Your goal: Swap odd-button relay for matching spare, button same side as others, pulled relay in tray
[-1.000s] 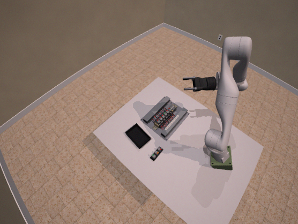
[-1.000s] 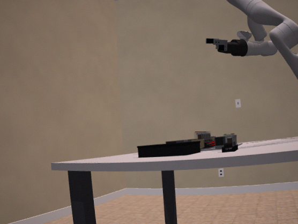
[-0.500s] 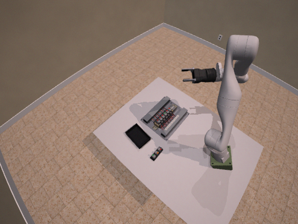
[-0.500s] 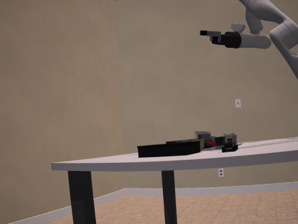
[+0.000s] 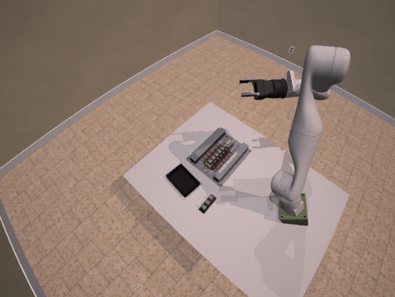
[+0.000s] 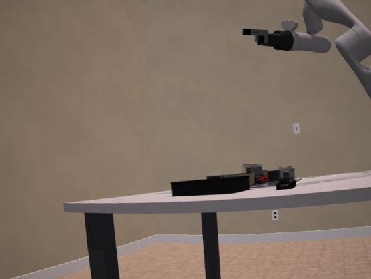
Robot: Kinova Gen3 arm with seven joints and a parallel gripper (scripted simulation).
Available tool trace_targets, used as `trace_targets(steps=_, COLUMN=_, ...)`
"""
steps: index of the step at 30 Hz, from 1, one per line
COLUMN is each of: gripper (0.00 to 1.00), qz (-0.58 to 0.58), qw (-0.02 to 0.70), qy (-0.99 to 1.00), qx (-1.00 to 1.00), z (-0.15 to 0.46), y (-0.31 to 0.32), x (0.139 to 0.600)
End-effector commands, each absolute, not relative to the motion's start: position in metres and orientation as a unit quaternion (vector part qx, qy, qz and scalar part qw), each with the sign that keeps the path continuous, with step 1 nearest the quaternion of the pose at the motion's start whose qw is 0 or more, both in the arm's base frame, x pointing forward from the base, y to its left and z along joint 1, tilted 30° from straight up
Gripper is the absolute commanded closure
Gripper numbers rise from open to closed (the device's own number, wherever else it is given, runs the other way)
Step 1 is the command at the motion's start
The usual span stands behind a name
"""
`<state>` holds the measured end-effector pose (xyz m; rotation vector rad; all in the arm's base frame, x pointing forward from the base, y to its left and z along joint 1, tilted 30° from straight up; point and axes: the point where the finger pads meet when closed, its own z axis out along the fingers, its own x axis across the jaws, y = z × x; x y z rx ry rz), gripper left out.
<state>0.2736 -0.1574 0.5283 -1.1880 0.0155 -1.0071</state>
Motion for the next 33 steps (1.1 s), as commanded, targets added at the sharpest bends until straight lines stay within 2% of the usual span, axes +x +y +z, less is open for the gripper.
trace_targets(steps=1, gripper=0.00, qz=-0.463, qw=0.702, qy=0.004, qx=-0.541, z=0.538, y=-0.163, x=0.271)
trace_targets(steps=33, gripper=0.00, qz=-0.462, qw=0.703, qy=0.004, qx=-0.541, z=0.633, y=-0.206, x=0.273)
